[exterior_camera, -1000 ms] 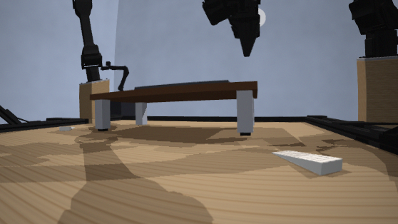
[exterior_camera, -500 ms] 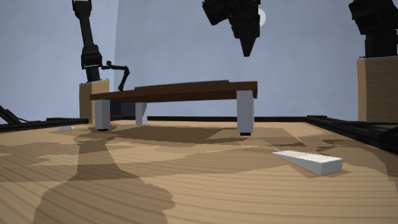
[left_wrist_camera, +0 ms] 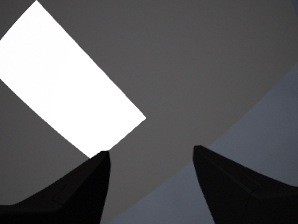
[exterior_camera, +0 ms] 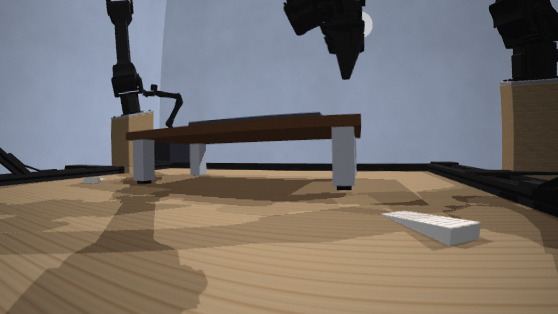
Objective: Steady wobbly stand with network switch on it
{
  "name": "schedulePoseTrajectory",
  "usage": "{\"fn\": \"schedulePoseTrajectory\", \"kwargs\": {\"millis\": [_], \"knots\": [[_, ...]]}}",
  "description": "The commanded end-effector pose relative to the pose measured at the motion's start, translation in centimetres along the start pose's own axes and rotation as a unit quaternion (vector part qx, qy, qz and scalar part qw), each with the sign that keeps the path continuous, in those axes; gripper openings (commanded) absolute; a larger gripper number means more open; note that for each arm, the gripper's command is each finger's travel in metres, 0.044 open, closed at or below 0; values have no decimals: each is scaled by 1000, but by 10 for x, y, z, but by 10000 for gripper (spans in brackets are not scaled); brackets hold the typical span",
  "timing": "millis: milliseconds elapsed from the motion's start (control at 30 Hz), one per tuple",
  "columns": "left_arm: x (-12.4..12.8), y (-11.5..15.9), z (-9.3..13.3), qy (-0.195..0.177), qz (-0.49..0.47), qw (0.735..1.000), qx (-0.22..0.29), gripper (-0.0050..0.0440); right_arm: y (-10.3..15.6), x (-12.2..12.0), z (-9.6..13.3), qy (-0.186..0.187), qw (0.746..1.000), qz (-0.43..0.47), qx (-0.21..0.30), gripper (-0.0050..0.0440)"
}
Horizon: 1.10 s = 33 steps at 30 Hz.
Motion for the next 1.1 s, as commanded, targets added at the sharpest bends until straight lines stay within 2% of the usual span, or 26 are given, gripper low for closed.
{"fn": "schedulePoseTrajectory", "kwargs": {"millis": [0,133,367,500,700,867,1067], "knots": [[-4,-5,-2,-9,30,999,-13,237,0,0,0,0,1000,0,0,0],[-4,-5,-2,-9,30,999,-13,237,0,0,0,0,1000,0,0,0],[5,104,33,-15,34,989,146,237,0,0,0,0,1000,0,0,0],[9,163,65,-23,41,971,234,237,0,0,0,0,1000,0,0,0],[9,165,66,-23,41,971,234,237,0,0,0,0,1000,0,0,0],[12,226,111,-33,48,942,330,237,0,0,0,0,1000,0,0,0],[13,288,178,-45,60,893,445,237,0,0,0,0,1000,0,0,0]]}}
Point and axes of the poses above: on each arm, the point midway between the two fingers, 35 mm back from their tips, its own z axis back along the fingers, its own x axis across the jaws, y = z × x, the point moved 3 cm from there along z, back along the fingers, and after that the axes turned 5 degrees about z, right-handed, at the moved point
